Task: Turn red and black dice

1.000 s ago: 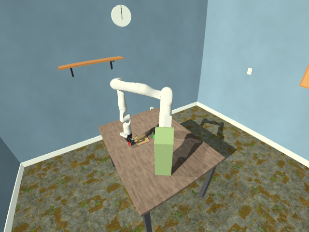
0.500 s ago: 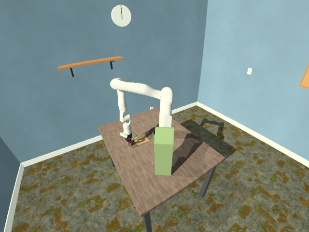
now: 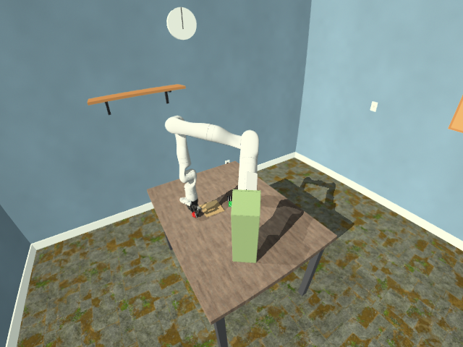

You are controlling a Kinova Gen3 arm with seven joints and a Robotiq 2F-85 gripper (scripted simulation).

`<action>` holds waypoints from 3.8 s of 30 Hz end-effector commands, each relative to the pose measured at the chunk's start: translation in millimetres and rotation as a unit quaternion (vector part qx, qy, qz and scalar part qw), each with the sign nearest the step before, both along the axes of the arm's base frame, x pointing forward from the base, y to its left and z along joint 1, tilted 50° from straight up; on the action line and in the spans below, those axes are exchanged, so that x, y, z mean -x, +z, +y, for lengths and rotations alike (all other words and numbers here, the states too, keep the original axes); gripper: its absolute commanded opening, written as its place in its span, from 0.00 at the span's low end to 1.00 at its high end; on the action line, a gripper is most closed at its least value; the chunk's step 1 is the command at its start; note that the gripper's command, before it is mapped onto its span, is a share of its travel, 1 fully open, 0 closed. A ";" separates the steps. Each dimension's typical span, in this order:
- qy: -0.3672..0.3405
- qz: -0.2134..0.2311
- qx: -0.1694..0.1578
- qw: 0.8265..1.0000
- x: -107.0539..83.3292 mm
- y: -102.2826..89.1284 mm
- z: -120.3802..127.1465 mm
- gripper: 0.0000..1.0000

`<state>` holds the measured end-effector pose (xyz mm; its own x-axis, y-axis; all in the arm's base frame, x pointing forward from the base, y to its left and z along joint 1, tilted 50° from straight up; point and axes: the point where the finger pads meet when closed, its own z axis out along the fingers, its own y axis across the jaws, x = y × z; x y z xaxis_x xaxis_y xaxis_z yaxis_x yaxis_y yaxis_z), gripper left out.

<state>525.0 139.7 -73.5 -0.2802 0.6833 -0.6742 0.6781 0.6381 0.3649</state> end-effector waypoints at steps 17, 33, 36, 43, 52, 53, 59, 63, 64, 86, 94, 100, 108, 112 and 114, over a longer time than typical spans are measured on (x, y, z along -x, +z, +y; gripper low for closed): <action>0.003 0.000 -0.001 1.000 63.8 60.5 36.3 0.26; -0.002 -0.003 -0.005 1.000 64.7 62.9 29.9 0.26; -0.016 -0.008 -0.015 1.000 65.0 66.6 13.7 0.26; -0.051 -0.024 -0.044 0.997 70.0 78.1 -28.4 0.26; -0.100 -0.054 -0.105 0.988 88.8 105.0 -87.6 0.26; -0.102 -0.056 -0.109 0.987 90.2 107.0 -90.5 0.26; -0.107 -0.060 -0.118 0.985 93.0 111.0 -95.9 0.26; -0.107 -0.061 -0.118 0.985 93.1 111.2 -96.1 0.26; -0.107 -0.061 -0.118 0.985 93.1 111.2 -96.1 0.26; -0.107 -0.061 -0.118 0.985 76.3 95.4 -104.9 0.26; -0.107 -0.061 -0.118 0.985 56.8 77.0 -115.0 0.26; -0.107 -0.061 -0.118 0.985 37.8 59.1 -124.9 0.26; -0.107 -0.061 -0.118 0.985 27.6 49.4 -130.2 0.26; -0.107 -0.061 -0.118 0.985 27.4 49.3 -130.3 0.26; -0.107 -0.061 -0.118 0.985 27.4 49.3 -130.3 0.26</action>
